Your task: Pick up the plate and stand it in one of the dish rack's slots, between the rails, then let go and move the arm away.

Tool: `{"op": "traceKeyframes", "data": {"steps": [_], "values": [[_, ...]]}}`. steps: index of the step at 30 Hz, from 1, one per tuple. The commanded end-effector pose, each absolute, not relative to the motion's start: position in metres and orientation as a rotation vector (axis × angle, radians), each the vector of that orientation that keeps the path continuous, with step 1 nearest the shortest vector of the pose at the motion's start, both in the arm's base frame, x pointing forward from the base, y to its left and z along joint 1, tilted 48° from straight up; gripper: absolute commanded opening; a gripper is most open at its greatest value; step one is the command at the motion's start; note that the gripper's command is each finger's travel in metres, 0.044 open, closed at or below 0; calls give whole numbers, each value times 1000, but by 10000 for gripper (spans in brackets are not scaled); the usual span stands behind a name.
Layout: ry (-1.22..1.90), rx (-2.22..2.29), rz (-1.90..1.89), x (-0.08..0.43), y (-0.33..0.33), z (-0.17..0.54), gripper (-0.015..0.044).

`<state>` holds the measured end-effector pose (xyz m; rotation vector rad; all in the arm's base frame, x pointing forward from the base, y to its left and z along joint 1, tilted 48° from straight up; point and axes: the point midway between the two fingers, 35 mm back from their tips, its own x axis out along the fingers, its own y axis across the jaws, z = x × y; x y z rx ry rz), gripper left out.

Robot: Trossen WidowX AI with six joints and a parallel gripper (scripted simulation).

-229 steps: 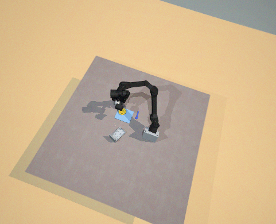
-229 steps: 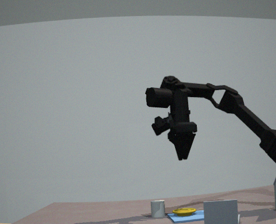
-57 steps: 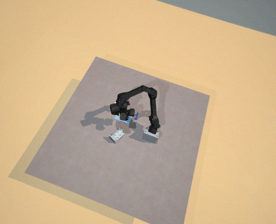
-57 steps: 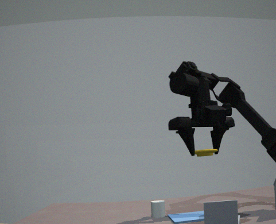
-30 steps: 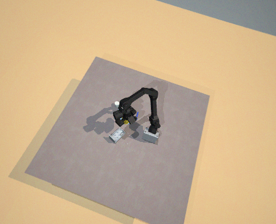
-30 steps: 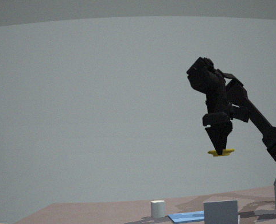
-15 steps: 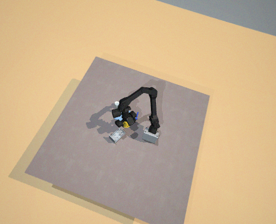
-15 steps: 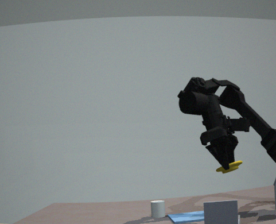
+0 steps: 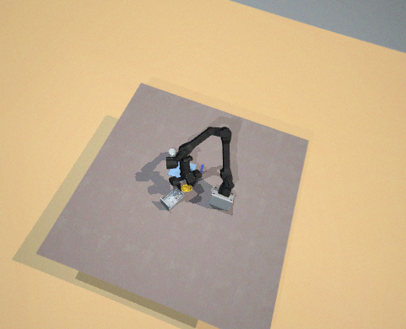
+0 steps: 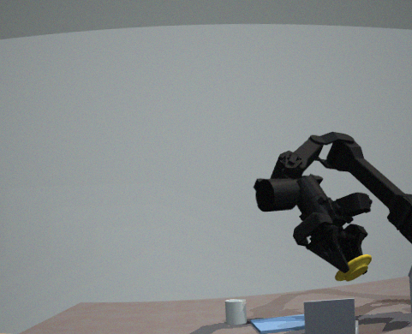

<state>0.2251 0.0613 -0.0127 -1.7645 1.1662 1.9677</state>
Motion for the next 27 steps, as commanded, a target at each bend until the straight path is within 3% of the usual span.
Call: {"op": "traceKeyframes", "data": {"steps": [1, 27], "values": [[1120, -1689, 1943, 223, 58, -18, 0], [768, -1261, 1625, 230, 33, -45, 0]]}}
